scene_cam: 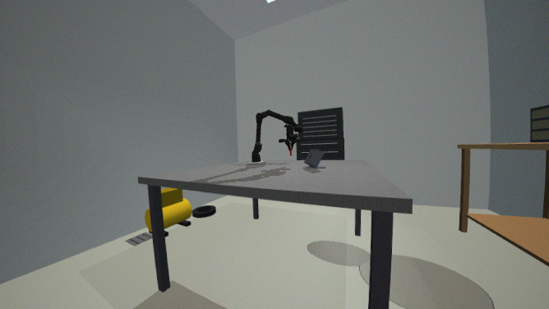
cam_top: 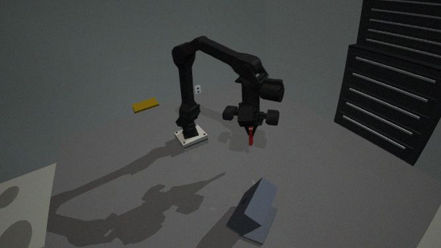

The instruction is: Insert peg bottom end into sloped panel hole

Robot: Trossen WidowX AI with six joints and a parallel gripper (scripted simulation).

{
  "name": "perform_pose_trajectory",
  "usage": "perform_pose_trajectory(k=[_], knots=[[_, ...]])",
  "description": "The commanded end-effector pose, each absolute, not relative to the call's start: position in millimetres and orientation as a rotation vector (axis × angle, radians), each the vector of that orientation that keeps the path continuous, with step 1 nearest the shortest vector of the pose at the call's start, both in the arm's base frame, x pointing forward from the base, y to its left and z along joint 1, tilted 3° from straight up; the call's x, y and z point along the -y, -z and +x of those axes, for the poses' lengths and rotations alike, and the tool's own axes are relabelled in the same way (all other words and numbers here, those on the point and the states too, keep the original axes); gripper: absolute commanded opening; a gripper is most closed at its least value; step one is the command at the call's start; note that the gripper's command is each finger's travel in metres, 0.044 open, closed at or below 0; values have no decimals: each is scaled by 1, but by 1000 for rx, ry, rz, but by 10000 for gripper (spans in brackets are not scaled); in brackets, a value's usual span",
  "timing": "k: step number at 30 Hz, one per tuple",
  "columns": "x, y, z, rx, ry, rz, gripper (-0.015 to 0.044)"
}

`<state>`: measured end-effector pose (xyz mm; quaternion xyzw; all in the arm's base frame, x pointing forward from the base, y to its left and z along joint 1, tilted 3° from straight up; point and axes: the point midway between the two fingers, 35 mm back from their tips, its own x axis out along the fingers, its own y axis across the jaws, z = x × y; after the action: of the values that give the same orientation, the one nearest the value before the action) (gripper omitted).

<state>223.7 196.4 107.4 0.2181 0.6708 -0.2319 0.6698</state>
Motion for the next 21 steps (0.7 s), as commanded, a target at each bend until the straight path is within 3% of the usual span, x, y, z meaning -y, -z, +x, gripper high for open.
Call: perform_pose_trajectory(k=[1, 21], knots=[[-196, -110, 224, -1513, 523, 491, 0], [-187, -104, 241, -1560, 377, 488, 0]])
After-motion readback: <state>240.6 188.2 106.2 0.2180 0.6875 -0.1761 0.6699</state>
